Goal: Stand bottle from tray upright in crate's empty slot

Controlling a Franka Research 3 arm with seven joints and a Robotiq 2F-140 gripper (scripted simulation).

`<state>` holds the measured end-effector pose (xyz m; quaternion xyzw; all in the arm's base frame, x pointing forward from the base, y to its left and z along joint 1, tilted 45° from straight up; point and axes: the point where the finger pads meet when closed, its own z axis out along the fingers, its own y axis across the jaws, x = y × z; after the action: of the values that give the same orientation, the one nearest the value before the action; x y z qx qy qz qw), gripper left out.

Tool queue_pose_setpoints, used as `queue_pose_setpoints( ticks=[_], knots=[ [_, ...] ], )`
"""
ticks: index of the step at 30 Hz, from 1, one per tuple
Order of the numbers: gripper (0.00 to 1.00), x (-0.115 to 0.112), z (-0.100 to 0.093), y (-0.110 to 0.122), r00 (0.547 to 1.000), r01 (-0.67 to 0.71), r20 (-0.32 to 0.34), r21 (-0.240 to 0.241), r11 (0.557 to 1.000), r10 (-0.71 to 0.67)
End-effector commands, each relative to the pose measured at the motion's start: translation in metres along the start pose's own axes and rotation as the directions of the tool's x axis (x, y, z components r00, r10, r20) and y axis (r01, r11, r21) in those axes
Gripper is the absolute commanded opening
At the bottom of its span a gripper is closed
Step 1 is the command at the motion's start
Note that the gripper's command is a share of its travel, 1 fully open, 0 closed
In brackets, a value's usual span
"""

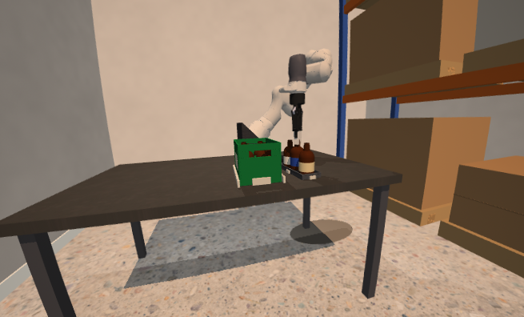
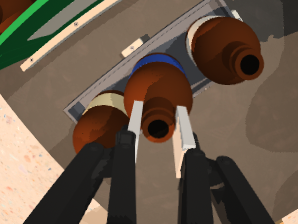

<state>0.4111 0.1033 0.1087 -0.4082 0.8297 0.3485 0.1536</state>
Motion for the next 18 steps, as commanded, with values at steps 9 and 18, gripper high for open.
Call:
queue_pose_setpoints(
  ticks=[9, 18],
  knots=[
    [0.0, -0.001, -0.016, -0.001, 1.0, -0.008, 0.002, 0.001, 1.0, 0.008],
    [0.0, -0.001, -0.024, -0.001, 1.0, -0.008, 0.002, 0.001, 1.0, 0.008]
  ],
)
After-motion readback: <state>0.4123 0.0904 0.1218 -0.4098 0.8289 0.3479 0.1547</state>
